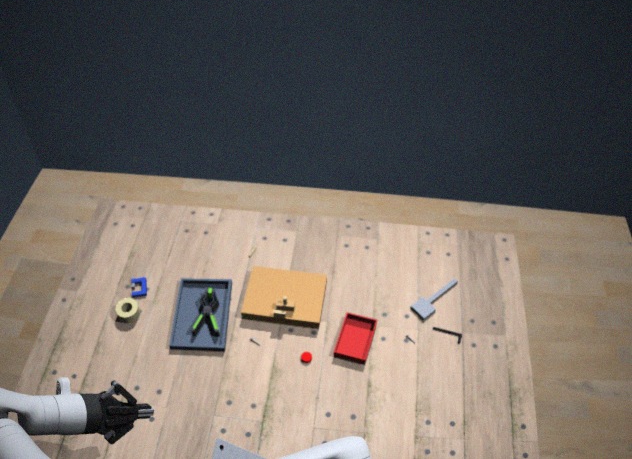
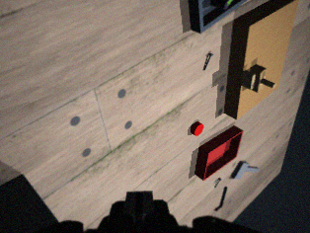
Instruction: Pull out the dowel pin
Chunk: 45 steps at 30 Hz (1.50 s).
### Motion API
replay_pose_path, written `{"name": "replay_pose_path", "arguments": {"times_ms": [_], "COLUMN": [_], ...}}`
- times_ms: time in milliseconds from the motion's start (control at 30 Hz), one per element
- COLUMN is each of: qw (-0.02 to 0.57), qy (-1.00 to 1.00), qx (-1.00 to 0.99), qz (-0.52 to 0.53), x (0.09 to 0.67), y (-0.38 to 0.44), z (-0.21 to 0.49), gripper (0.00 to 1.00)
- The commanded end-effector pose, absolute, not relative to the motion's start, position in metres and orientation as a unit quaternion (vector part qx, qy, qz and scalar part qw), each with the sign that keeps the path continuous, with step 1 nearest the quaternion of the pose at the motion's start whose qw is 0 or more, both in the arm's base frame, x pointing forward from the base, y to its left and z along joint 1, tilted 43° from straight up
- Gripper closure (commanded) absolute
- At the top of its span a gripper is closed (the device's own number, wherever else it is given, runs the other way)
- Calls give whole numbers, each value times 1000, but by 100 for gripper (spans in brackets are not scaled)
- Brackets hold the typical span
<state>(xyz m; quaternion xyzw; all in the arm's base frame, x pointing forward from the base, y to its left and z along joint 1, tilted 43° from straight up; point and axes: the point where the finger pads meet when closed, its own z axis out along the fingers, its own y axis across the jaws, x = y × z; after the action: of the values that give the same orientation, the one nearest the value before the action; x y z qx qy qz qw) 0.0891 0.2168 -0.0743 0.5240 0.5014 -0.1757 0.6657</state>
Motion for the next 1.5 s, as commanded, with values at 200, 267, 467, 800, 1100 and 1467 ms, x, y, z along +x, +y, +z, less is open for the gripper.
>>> {"name": "replay_pose_path", "arguments": {"times_ms": [200,267,467,800,1100,1467], "qw": [635,625,591,539,480,431], "qy": [487,480,455,405,326,234], "qx": [573,589,642,720,802,866], "qz": [-178,-179,-177,-166,-139,-101], "x": [116,125,159,216,292,368], "y": [222,224,226,223,205,167], "z": [-76,-77,-78,-77,-68,-52], "gripper": [90,90,90,90,90,90]}}
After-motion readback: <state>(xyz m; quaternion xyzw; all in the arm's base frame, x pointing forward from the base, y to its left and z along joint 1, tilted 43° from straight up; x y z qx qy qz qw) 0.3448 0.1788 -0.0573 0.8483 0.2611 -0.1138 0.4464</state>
